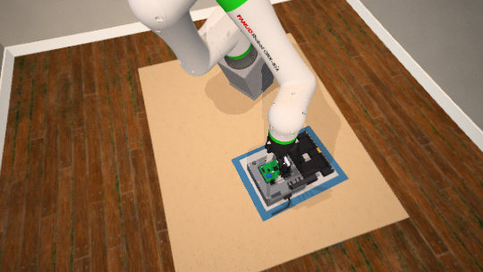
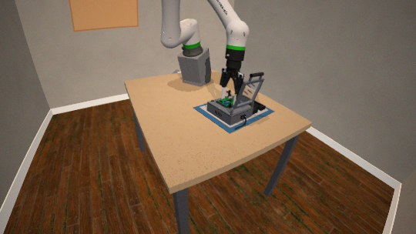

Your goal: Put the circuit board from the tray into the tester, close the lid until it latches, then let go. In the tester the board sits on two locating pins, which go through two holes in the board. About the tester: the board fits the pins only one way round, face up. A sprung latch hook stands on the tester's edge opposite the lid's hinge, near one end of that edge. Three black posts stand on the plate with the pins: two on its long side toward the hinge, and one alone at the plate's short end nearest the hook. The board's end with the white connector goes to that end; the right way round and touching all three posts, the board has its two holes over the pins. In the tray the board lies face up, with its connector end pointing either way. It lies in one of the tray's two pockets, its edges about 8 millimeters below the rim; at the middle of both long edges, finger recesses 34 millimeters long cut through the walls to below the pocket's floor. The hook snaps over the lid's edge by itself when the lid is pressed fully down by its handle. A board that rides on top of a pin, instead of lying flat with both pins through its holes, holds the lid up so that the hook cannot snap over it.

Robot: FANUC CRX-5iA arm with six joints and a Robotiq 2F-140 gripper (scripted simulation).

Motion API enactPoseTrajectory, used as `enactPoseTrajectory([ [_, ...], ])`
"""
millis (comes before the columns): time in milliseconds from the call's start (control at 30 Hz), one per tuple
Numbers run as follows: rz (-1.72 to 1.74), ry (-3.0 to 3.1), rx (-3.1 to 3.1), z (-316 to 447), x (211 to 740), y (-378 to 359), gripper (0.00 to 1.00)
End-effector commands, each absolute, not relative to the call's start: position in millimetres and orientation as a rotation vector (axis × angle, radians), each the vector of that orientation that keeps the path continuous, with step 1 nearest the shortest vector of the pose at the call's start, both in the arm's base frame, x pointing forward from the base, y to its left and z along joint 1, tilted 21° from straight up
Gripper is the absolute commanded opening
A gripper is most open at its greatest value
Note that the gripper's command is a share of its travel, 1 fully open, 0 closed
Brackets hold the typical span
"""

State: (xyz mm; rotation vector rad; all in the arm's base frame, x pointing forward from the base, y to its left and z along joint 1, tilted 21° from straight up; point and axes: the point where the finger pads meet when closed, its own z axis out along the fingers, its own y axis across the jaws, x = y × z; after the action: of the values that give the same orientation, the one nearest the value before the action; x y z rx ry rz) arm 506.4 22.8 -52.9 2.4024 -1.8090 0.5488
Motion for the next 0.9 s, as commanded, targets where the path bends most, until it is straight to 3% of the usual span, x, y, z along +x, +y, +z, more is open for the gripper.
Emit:
enactPoseTrajectory([
  [0,0.549,-1.809,2.403,-52.8,506.5,23.0,0.58],
  [867,0.549,-1.809,2.403,-15.2,497.1,34.2,0.58],
])
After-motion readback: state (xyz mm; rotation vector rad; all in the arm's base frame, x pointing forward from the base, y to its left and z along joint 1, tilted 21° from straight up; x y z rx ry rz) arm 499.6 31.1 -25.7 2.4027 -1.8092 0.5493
